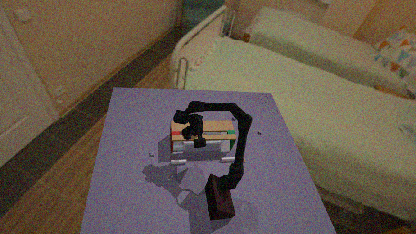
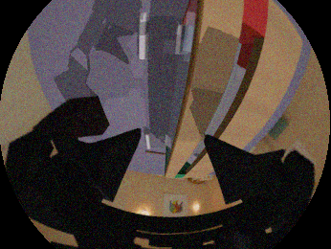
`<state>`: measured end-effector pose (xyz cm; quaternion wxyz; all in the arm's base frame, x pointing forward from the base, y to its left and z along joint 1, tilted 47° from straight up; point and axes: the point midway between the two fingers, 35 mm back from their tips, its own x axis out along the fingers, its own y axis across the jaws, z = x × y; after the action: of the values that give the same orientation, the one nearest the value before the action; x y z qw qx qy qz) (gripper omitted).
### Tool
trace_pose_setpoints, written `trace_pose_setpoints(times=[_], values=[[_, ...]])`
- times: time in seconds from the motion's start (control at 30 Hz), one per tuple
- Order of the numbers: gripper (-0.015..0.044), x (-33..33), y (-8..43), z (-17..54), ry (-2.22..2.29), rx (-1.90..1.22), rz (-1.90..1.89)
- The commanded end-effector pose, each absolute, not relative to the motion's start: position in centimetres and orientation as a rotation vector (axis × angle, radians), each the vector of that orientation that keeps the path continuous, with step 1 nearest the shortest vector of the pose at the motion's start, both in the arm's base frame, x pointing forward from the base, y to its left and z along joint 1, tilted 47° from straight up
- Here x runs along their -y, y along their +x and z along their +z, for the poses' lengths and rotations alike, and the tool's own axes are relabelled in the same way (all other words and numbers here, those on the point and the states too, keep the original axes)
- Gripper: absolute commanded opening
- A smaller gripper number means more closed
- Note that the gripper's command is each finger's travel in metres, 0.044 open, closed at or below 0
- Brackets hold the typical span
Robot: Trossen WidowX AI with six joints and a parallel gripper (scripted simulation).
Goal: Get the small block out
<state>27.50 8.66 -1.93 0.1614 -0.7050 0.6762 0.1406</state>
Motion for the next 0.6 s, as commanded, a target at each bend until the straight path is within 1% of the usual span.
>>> trace_pose_setpoints(times=[0.0,0.57], values=[[0.04,-8.2,27.6,-2.4,-2.02,-1.93,0.404],[0.04,-6.3,27.6,-4.3,-2.021,-1.931,0.402]])
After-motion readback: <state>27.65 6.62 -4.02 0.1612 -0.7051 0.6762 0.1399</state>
